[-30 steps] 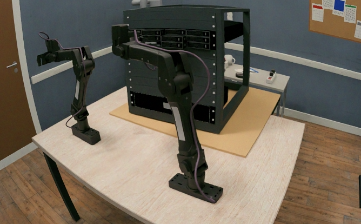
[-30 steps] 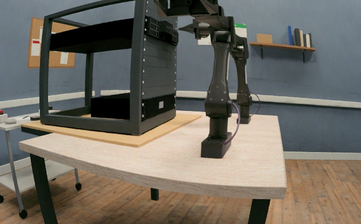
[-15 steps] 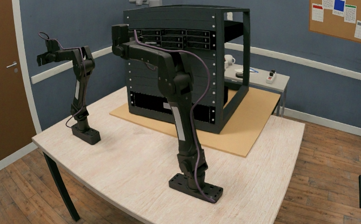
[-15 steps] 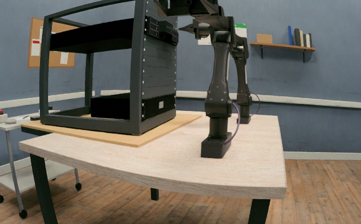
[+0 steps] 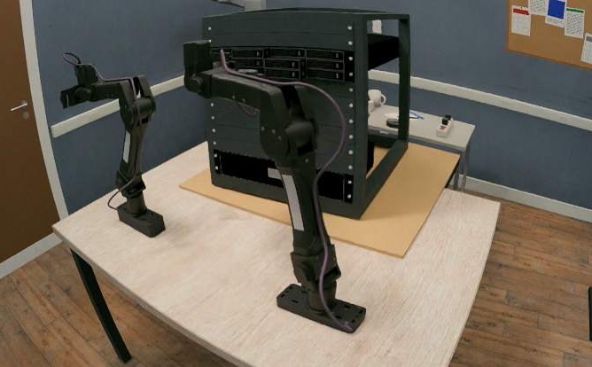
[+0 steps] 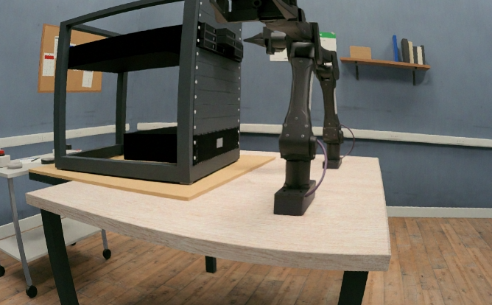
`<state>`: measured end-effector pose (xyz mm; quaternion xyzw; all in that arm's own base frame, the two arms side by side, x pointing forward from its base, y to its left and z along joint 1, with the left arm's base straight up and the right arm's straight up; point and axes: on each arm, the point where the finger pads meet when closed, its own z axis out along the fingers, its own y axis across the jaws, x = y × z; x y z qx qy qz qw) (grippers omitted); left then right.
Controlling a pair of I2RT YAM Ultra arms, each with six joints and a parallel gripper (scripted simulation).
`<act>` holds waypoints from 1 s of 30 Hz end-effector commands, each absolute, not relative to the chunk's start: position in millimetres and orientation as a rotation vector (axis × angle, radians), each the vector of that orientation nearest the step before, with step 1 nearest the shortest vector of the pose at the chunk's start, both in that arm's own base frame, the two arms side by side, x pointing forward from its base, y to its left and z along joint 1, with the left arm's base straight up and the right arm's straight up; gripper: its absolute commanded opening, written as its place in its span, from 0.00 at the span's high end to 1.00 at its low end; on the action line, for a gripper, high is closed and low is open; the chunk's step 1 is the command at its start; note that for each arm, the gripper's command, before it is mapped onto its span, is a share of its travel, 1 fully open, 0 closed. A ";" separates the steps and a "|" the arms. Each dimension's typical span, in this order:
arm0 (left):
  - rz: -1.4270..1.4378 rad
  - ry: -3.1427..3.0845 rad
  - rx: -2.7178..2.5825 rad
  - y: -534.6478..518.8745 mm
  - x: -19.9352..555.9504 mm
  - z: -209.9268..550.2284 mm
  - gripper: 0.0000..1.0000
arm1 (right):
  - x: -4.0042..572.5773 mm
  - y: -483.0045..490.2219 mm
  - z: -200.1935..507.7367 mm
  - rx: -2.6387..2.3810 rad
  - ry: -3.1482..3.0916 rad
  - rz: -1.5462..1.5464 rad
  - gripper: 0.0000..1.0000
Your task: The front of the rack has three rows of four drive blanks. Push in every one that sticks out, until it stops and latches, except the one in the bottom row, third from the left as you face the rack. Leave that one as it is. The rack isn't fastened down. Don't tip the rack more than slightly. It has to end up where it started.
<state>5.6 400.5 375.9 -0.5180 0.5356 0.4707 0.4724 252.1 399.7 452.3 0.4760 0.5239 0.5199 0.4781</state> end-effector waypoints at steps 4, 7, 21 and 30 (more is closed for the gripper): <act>1.204 1.213 -1.204 397.9 2.0 415.9 0.00 | 248.4 360.0 465.2 1.165 1.274 1.274 1.00; 1.204 1.213 -1.204 397.9 2.0 415.9 0.00 | 243.2 340.7 465.6 1.165 1.272 1.280 1.00; 1.204 1.213 -1.204 397.9 2.0 415.9 0.00 | 233.4 285.7 463.0 1.159 1.279 1.271 1.00; 1.204 1.213 -1.204 397.9 2.0 415.9 0.00 | 253.3 294.7 467.2 1.163 1.273 1.275 1.00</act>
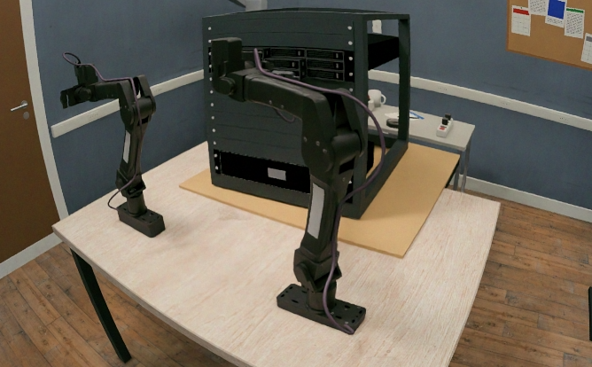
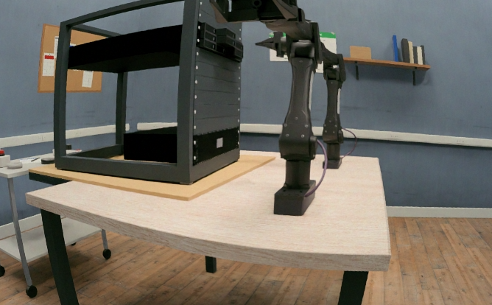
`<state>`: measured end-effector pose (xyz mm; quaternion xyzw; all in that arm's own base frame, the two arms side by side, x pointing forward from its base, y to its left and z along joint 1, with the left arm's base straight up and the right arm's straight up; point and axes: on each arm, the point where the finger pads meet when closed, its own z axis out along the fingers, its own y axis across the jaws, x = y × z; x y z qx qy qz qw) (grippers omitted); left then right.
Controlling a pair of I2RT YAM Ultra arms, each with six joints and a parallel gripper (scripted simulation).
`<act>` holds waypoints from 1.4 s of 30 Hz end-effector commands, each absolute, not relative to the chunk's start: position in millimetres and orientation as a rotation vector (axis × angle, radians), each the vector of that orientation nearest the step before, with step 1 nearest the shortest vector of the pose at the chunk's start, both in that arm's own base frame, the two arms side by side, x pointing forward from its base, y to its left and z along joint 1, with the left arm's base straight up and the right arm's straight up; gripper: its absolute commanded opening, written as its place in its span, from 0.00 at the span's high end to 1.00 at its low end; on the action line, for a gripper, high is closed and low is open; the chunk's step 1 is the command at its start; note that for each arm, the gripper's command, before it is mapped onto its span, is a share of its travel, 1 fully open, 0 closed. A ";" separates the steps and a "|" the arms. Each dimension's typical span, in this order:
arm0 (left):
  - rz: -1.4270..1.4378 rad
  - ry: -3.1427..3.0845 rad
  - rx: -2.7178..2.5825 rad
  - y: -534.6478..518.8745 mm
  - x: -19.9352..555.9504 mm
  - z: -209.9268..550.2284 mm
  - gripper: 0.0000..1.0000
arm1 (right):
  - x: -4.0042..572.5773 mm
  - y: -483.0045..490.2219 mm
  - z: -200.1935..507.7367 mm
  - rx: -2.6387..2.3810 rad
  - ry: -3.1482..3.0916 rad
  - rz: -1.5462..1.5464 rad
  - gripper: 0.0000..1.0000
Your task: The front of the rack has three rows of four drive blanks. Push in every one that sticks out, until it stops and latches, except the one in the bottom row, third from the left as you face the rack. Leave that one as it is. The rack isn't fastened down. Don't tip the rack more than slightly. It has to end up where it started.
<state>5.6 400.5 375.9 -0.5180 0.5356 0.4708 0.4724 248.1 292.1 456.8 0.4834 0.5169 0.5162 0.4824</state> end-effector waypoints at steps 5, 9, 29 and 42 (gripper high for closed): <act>1.204 1.213 -1.204 397.9 2.0 415.9 0.00 | 293.7 297.7 467.5 1.163 1.271 1.277 1.00; 1.204 1.213 -1.204 397.9 2.0 415.9 0.00 | 294.4 286.5 480.6 1.176 1.244 1.309 1.00; 1.204 1.213 -1.204 397.9 2.0 415.9 0.00 | 290.7 300.1 472.5 1.165 1.268 1.291 1.00; 1.204 1.213 -1.204 397.9 2.0 415.9 0.00 | 290.9 295.5 475.9 1.171 1.256 1.294 1.00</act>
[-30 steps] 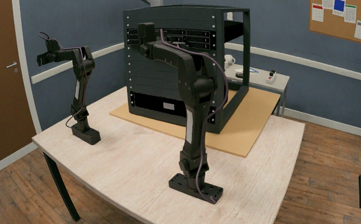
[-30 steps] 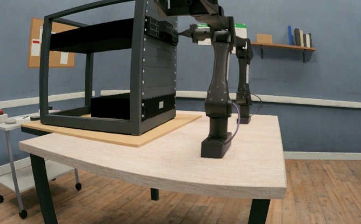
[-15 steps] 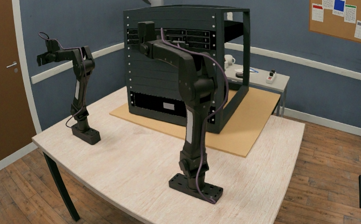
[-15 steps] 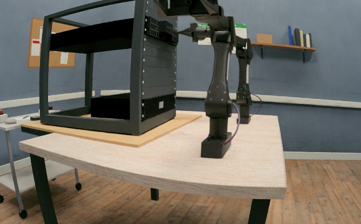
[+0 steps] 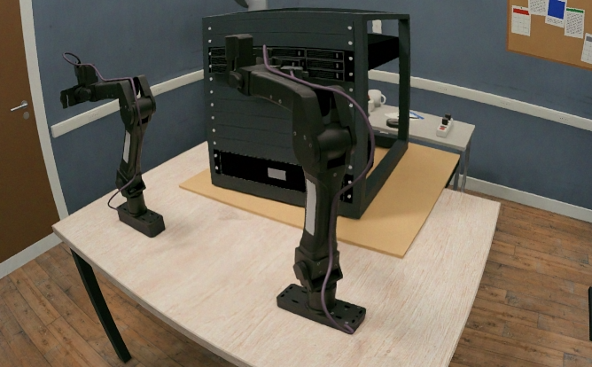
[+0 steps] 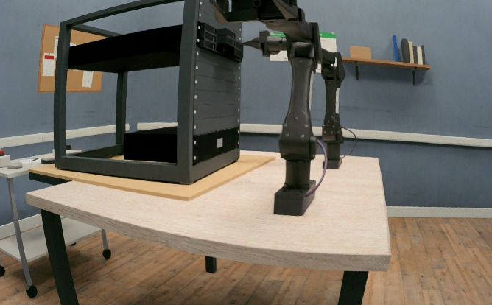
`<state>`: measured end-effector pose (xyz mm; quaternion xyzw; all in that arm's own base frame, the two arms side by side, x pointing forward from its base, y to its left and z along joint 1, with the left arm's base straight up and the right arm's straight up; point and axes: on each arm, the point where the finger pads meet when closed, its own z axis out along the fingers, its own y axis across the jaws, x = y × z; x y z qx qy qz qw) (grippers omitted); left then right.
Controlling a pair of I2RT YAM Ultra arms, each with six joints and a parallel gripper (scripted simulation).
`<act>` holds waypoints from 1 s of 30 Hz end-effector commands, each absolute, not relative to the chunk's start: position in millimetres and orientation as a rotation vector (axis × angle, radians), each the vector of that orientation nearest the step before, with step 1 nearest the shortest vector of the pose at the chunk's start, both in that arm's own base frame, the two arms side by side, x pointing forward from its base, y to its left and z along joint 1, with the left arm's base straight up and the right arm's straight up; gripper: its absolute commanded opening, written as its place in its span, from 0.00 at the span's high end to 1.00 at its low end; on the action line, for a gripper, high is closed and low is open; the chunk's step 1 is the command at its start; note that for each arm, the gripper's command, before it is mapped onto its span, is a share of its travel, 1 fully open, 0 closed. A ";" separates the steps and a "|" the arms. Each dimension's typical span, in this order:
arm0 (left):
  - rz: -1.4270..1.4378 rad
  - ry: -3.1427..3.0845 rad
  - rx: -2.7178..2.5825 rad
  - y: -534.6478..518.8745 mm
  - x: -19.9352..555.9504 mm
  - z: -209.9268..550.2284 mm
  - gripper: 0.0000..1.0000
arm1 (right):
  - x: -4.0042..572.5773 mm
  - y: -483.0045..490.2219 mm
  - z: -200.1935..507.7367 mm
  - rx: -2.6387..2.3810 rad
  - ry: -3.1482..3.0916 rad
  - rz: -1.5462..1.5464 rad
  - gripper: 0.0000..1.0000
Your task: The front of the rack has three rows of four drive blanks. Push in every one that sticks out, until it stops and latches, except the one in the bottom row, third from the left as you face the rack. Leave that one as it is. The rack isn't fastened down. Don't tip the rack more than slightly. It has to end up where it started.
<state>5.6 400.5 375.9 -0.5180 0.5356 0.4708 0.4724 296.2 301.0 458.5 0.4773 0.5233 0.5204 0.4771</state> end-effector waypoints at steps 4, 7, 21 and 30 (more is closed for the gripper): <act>1.204 1.213 -1.204 397.9 2.0 415.9 0.00 | 291.5 295.6 475.6 1.171 1.256 1.293 1.00; 1.204 1.213 -1.204 397.9 2.0 415.9 0.00 | 301.7 300.2 468.0 1.164 1.271 1.278 1.00; 1.204 1.213 -1.204 397.9 2.0 415.9 0.00 | 305.1 298.2 471.8 1.167 1.262 1.295 1.00; 1.204 1.213 -1.204 397.9 2.0 415.9 0.00 | 316.9 299.4 470.8 1.168 1.258 1.292 1.00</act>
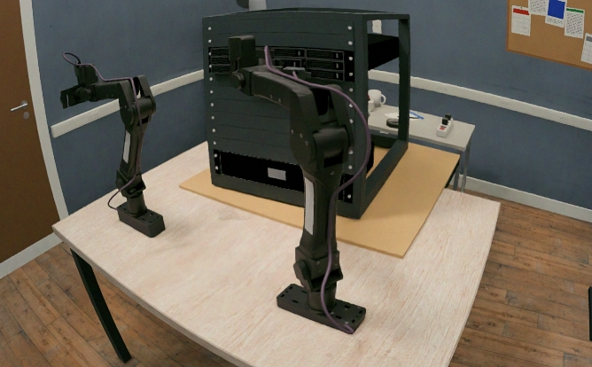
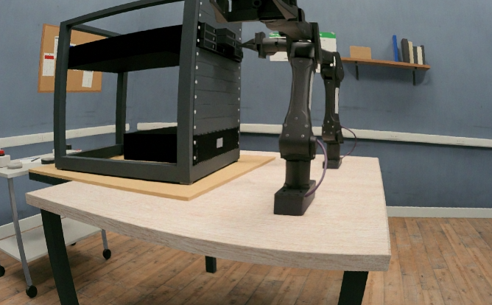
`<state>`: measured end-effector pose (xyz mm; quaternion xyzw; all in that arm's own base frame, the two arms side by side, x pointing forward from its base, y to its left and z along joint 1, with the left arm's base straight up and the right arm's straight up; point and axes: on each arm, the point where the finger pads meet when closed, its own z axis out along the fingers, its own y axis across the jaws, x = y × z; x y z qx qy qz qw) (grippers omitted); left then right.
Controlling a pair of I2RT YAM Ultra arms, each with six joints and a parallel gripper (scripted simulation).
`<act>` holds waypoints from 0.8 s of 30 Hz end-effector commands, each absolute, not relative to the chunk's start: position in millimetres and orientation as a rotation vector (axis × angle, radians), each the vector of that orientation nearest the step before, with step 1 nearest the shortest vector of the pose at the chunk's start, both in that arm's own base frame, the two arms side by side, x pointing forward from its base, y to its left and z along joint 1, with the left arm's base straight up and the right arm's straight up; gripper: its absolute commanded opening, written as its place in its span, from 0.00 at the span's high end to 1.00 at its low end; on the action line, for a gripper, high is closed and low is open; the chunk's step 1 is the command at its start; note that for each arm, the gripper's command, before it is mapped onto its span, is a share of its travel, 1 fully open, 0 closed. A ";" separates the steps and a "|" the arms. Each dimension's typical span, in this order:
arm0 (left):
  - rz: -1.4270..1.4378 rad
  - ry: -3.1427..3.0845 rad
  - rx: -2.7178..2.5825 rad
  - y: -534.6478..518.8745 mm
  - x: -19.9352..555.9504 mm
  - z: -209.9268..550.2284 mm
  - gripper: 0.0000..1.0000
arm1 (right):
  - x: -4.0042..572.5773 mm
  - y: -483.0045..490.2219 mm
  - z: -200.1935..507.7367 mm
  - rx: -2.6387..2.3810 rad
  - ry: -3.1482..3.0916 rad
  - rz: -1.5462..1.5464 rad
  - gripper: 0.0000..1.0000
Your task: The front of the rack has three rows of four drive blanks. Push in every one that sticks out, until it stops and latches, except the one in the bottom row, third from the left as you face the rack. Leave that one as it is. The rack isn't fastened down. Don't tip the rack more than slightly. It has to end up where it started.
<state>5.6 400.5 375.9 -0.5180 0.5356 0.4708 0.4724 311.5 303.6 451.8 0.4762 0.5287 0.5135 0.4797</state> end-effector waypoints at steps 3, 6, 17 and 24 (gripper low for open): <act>1.204 1.213 -1.204 397.9 2.0 415.9 0.00 | 314.1 295.5 476.4 1.171 1.248 1.307 1.00; 1.204 1.213 -1.204 397.9 2.0 415.9 0.00 | 313.2 296.5 476.4 1.170 1.250 1.309 1.00; 1.204 1.213 -1.204 397.9 2.0 415.9 0.00 | 326.0 298.6 473.6 1.170 1.250 1.300 1.00; 1.204 1.213 -1.204 397.9 2.0 415.9 0.00 | 322.7 296.3 478.4 1.171 1.244 1.315 1.00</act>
